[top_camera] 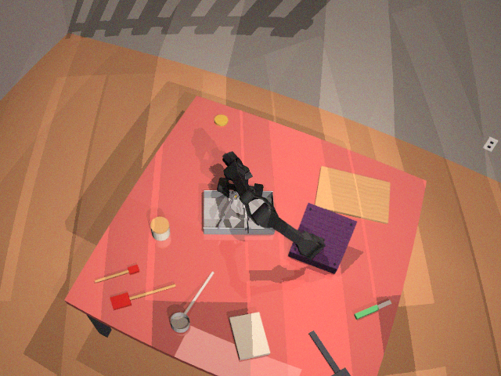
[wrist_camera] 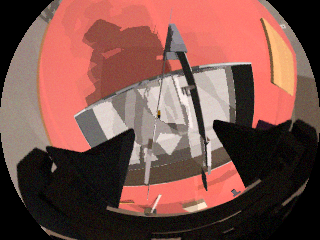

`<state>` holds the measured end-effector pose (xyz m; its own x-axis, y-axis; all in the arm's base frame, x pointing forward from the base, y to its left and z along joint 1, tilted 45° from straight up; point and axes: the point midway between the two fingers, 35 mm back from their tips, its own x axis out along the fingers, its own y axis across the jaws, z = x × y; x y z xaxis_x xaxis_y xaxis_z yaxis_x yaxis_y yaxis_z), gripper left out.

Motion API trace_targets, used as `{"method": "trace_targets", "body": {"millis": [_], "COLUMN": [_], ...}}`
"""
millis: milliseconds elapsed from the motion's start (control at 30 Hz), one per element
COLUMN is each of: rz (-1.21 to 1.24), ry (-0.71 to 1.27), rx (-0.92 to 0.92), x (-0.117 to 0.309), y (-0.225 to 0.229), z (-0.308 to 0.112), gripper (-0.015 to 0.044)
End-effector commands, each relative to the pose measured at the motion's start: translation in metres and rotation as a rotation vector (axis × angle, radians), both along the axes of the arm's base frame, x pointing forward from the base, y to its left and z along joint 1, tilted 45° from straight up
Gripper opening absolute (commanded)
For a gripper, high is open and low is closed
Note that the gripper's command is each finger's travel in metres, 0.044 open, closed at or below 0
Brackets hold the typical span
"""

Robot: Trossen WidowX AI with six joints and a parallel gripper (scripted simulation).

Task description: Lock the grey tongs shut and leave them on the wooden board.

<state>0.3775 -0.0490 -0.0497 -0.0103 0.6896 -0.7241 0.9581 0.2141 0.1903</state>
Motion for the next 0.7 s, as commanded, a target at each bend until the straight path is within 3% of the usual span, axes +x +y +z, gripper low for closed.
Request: {"method": "trace_targets", "body": {"millis": [0,667], "rz": [-0.001,0.0], "ry": [0.008,0.008], "rx": [0.008,0.011], "x": [-0.002,-0.005], "y": [0.007,0.031], "z": [-0.006,-0.029], "gripper": [0.044,0.044]}}
